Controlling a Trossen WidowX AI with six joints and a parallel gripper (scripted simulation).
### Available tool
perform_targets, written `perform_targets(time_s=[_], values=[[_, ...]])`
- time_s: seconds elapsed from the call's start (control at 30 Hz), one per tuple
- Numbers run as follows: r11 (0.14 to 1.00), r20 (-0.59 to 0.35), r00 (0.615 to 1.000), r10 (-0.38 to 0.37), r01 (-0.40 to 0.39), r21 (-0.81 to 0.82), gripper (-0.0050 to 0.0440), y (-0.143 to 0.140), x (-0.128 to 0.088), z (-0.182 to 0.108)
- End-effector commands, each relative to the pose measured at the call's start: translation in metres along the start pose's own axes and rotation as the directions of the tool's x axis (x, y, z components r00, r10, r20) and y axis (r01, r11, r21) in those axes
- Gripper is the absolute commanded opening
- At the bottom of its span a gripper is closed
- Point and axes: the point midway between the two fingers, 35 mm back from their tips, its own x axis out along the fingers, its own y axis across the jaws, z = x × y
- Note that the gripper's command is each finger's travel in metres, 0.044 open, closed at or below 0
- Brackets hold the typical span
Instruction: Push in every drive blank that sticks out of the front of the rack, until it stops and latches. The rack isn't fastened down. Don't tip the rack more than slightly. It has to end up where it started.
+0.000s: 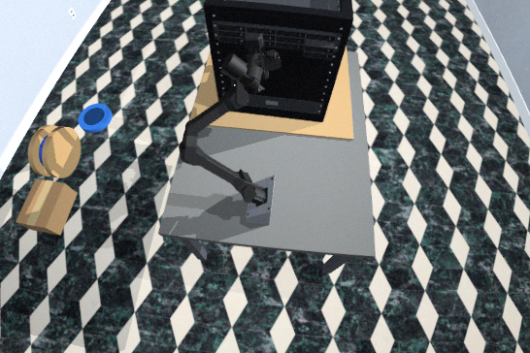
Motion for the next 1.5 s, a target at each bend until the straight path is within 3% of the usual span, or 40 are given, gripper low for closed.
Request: perform_targets(time_s=[0.0,0.47,0.9,0.97,1.47], values=[[0.997,-0.001,1.0,0.008,-0.008,-0.082,-0.005,0.004,-0.004,-0.001],[0.941,-0.001,1.0,0.009,-0.009,-0.339,-0.005,0.004,-0.011,-0.001],[0.742,-0.002,1.0,0.01,-0.009,-0.67,-0.005,0.005,-0.02,-0.001],[0.742,-0.002,1.0,0.01,-0.009,-0.67,-0.005,0.005,-0.02,-0.001],[0.344,-0.004,1.0,0.012,-0.007,-0.939,-0.005,0.005,-0.032,-0.002]])
